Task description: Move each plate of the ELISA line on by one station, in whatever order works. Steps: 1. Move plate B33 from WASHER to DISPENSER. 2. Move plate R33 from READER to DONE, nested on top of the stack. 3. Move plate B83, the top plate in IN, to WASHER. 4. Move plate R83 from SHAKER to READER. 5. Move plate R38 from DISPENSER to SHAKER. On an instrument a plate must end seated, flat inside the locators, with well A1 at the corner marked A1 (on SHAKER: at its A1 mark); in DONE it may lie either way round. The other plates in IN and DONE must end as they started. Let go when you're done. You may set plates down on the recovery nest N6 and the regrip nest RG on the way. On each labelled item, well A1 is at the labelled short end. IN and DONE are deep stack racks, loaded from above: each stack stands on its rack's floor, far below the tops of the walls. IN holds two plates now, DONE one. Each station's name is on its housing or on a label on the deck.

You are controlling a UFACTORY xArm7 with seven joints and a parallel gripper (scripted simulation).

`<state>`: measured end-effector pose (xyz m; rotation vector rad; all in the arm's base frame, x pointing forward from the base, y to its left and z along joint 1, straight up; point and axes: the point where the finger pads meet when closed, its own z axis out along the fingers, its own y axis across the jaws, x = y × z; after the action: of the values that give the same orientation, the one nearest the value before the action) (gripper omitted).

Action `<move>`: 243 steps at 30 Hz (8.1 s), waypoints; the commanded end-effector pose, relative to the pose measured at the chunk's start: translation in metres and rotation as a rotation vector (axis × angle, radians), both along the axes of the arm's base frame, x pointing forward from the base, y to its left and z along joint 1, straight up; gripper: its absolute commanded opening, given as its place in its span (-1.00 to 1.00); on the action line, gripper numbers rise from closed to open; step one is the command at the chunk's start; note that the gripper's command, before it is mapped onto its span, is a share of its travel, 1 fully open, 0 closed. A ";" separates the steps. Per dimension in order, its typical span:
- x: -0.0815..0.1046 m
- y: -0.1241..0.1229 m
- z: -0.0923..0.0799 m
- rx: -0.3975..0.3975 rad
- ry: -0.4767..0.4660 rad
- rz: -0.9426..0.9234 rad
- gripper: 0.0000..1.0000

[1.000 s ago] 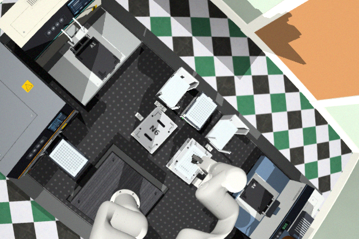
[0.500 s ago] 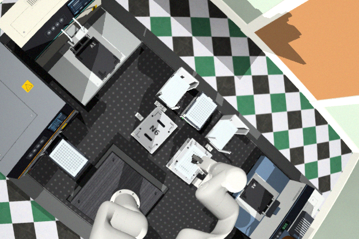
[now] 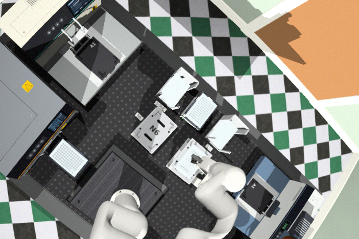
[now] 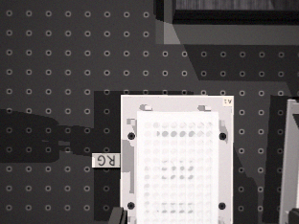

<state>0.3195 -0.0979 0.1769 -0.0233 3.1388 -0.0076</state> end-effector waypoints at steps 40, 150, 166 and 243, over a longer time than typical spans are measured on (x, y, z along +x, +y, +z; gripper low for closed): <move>0.001 -0.001 -0.049 -0.001 -0.003 0.000 1.00; 0.002 -0.001 -0.128 -0.001 -0.003 0.000 1.00; 0.002 -0.001 -0.133 -0.001 -0.003 0.000 1.00; 0.002 -0.001 -0.136 -0.001 -0.003 0.000 -1.00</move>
<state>0.3200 -0.0986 0.0397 -0.0233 3.1384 -0.0077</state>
